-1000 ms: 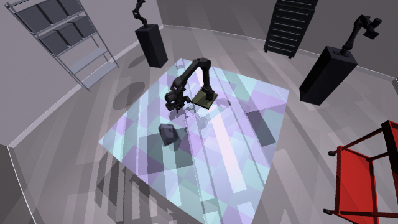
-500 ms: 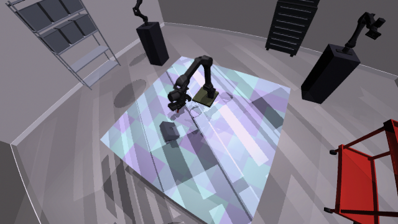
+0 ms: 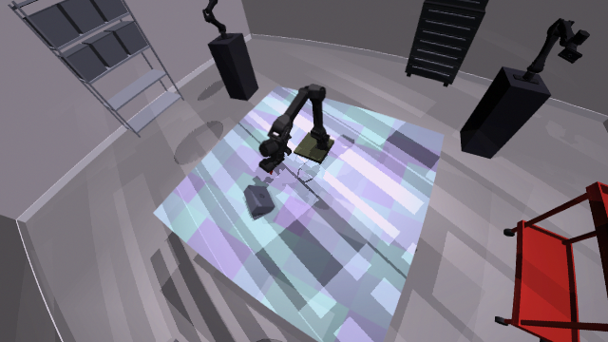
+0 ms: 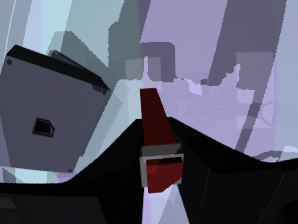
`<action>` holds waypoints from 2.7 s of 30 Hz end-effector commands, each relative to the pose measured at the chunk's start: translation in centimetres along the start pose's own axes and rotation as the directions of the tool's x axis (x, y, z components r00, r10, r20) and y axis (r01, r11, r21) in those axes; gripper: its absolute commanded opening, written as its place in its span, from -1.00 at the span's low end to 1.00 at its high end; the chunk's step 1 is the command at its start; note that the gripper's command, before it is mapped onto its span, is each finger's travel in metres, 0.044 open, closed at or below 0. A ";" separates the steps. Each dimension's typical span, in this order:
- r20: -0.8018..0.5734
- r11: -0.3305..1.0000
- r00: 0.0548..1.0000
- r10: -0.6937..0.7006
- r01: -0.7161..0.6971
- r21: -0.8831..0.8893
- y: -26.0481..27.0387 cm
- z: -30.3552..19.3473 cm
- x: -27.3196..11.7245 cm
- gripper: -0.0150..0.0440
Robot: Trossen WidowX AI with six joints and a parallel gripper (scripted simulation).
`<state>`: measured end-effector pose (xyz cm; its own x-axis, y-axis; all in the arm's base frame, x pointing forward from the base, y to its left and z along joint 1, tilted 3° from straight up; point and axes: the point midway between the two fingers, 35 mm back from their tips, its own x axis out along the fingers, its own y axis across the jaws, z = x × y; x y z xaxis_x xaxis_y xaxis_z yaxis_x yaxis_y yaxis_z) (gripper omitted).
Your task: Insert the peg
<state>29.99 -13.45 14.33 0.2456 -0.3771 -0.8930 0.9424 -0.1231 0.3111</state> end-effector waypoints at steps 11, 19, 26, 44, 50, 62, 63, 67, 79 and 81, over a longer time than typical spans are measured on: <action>0.034 0.985 0.998 0.051 -0.045 -0.165 0.7 -0.9 -0.1 -0.49; 0.051 0.964 0.995 0.088 -0.072 -0.258 1.2 -1.5 -0.3 -0.49; 0.065 0.937 0.991 0.120 -0.092 -0.336 1.7 -2.0 -0.4 -0.49; 0.095 0.843 0.974 0.204 -0.125 -0.523 2.8 -3.3 -1.1 -0.49; 0.104 0.804 0.967 0.232 -0.130 -0.580 3.1 -3.7 -1.3 -0.49; 0.119 0.718 0.951 0.287 -0.131 -0.684 3.8 -4.6 -1.9 -0.49; 0.120 0.710 0.949 0.291 -0.131 -0.692 3.8 -4.7 -1.9 -0.49; 0.124 0.679 0.943 0.310 -0.128 -0.723 4.0 -5.0 -2.1 -0.49; 0.129 0.633 0.933 0.337 -0.122 -0.764 5.0 -5.3 -1.1 -0.49; 0.131 0.624 0.931 0.342 -0.121 -0.772 5.2 -5.3 -0.8 -0.49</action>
<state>35.76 -8.72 15.61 0.5269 -0.5086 -0.6809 0.7390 0.6699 0.0715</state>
